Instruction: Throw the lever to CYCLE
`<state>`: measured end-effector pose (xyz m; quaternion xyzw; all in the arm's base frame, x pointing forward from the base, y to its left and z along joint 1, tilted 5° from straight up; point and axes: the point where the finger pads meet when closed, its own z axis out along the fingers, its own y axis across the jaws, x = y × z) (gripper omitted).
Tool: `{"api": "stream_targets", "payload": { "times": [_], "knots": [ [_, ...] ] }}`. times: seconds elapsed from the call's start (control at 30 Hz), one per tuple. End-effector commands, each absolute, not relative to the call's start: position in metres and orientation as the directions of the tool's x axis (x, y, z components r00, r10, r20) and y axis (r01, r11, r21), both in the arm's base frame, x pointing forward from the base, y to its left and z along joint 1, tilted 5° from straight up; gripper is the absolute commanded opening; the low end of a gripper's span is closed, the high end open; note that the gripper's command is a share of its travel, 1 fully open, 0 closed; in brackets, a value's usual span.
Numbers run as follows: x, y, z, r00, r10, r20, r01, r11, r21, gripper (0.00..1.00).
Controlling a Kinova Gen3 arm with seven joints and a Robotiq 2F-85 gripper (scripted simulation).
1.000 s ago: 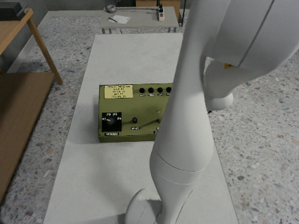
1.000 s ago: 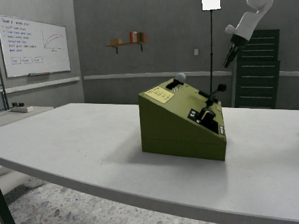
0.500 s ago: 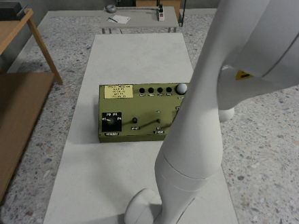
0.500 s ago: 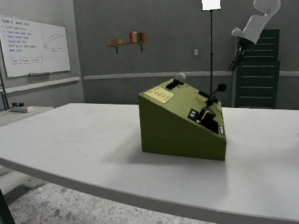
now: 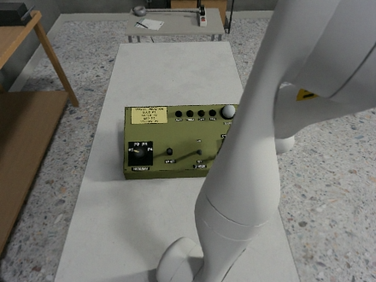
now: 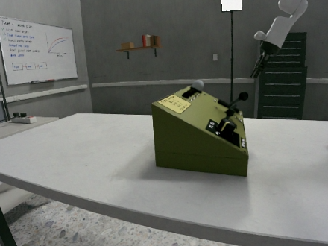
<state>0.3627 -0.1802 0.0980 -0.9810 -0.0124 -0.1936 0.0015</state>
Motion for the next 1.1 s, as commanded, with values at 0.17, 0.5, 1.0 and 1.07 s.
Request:
{"api": "stream_targets", "payload": {
  "times": [0.17,0.5,1.0,1.07],
  "knots": [
    [0.363,-0.180,0.099,0.924,0.024,0.381,0.025,-1.000,0.003,0.77],
    [0.363,-0.180,0.098,0.924,0.024,0.381,0.025,-1.000,0.003,0.77],
    [0.367,-0.180,0.088,0.924,0.024,0.382,0.025,-1.000,0.003,0.77],
    [0.368,-0.180,0.085,0.924,0.024,0.382,0.025,-1.000,0.003,0.77]
  ]
}}
